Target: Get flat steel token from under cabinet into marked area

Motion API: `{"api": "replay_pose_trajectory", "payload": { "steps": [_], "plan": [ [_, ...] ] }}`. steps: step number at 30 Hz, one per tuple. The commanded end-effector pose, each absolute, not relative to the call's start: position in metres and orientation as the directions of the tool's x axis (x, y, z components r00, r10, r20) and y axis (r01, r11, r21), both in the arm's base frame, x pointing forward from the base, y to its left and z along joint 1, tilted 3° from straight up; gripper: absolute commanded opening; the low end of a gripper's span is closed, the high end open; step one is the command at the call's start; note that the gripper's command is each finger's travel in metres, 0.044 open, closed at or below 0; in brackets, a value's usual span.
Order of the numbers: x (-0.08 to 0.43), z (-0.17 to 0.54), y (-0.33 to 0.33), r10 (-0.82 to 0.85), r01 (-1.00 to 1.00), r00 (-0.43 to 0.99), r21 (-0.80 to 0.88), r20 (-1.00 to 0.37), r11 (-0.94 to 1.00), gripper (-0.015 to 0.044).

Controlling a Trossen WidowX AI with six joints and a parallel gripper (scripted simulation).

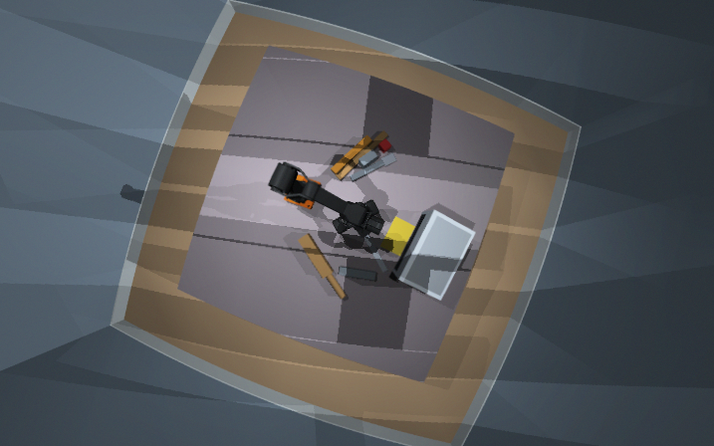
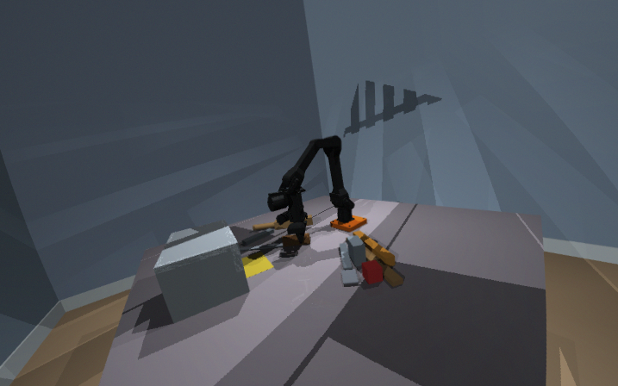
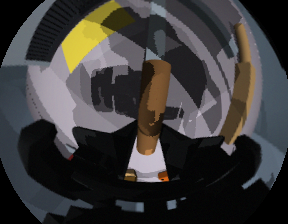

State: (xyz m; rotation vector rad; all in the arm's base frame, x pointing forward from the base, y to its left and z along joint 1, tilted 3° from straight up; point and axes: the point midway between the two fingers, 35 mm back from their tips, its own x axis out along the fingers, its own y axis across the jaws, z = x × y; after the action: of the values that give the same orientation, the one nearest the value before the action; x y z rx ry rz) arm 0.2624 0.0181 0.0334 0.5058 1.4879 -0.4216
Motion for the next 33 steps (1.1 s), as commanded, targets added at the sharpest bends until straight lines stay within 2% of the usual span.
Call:
{"api": "replay_pose_trajectory", "payload": {
  "steps": [1,33],
  "plan": [
    [0.263,0.033,0.013,0.039,0.560,0.048,0.059,-0.998,0.826,0.0000],
    [0.263,0.032,-0.020,0.037,0.560,0.048,0.057,-0.998,0.827,0.0000]
  ]
}}
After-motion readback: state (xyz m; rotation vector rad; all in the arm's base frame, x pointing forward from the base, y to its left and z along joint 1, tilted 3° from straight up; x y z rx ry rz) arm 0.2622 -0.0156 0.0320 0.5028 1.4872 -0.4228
